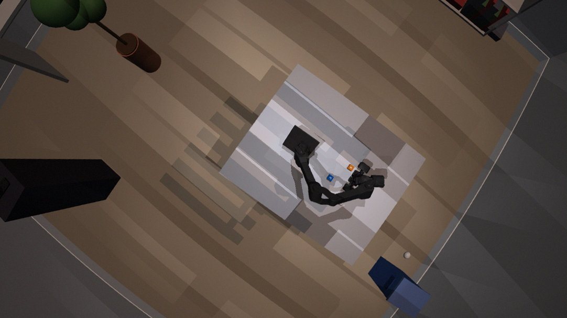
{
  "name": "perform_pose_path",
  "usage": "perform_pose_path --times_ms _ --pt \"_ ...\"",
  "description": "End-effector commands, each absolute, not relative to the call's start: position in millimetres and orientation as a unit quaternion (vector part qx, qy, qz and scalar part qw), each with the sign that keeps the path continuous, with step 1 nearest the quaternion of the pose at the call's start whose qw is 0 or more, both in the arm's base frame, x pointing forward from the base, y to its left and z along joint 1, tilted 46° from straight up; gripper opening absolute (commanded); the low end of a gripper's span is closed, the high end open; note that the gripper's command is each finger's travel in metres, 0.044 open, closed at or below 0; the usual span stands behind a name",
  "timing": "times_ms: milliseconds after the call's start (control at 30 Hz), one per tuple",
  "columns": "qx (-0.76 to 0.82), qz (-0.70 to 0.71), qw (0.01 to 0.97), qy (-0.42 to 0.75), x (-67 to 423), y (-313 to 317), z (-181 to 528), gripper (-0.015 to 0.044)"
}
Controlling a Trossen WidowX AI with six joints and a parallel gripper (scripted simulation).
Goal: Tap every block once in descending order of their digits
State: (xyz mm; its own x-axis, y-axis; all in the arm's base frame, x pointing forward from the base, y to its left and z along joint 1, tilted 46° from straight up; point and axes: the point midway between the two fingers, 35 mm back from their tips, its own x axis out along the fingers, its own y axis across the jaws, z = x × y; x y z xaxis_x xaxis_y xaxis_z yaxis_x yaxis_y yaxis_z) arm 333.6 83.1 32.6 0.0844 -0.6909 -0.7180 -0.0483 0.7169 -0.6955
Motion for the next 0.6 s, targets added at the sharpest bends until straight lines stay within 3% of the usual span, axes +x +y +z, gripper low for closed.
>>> perform_pose_path --times_ms 0,300,567 --pt "-0.292 -0.240 0.673 0.635 323.9 39.6 73.4 0.0020" --pt "-0.299 -0.249 0.669 0.633 268.7 -48.2 146.2 0.0020" --pt "-0.299 -0.251 0.669 0.633 263.1 -53.8 150.1 0.0020"
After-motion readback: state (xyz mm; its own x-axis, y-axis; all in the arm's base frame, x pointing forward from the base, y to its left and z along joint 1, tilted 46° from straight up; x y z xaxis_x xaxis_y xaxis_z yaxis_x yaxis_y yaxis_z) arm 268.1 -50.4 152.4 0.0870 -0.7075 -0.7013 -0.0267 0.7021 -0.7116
